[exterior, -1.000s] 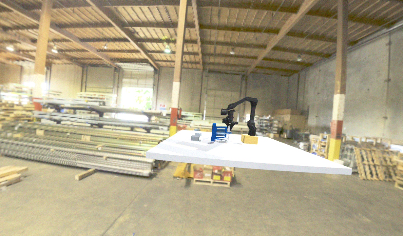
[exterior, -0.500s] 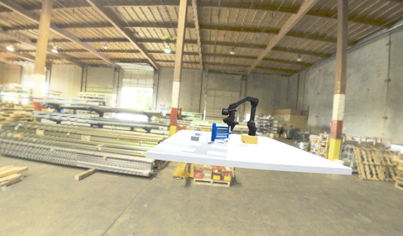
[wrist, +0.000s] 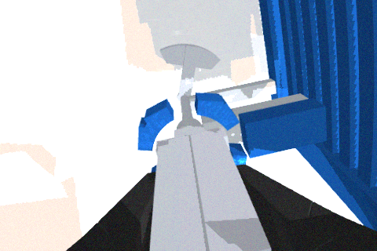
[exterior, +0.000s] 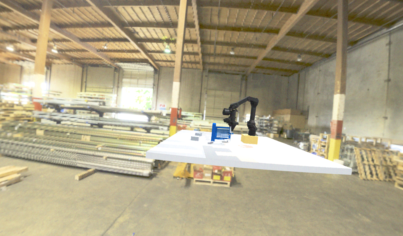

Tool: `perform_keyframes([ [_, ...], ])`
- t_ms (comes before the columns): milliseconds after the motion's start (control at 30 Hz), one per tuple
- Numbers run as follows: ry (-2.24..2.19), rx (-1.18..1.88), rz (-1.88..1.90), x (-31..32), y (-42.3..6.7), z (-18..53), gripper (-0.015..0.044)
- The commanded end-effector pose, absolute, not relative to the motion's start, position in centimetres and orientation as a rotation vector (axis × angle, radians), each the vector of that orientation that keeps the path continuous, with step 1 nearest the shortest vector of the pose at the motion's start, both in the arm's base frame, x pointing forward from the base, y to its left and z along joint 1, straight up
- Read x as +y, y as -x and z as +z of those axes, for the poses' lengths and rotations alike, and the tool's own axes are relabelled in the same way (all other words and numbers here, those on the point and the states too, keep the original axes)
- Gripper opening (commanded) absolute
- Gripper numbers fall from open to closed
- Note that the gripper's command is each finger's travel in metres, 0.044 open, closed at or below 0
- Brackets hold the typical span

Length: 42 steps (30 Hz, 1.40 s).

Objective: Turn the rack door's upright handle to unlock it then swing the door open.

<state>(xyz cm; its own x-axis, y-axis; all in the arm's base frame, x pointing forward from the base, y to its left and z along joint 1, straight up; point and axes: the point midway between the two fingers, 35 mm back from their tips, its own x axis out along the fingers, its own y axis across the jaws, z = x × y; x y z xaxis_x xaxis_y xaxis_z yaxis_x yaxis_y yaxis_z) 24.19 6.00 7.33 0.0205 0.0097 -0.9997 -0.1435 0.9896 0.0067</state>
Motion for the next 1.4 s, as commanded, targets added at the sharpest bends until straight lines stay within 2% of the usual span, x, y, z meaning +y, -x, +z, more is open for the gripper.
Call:
perform_keyframes([
  [0, 0.056, 1.548, 0.063, 6.5, -24.4, 7.4, 0.0024],
  [833, -0.228, 1.538, -0.207, 11.9, -25.7, 7.5, 0.0024],
  [1333, -0.237, 1.538, -0.215, 12.0, -25.8, 7.5, 0.0024],
  [1367, -0.237, 1.538, -0.215, 12.0, -25.8, 7.5, 0.005],
])
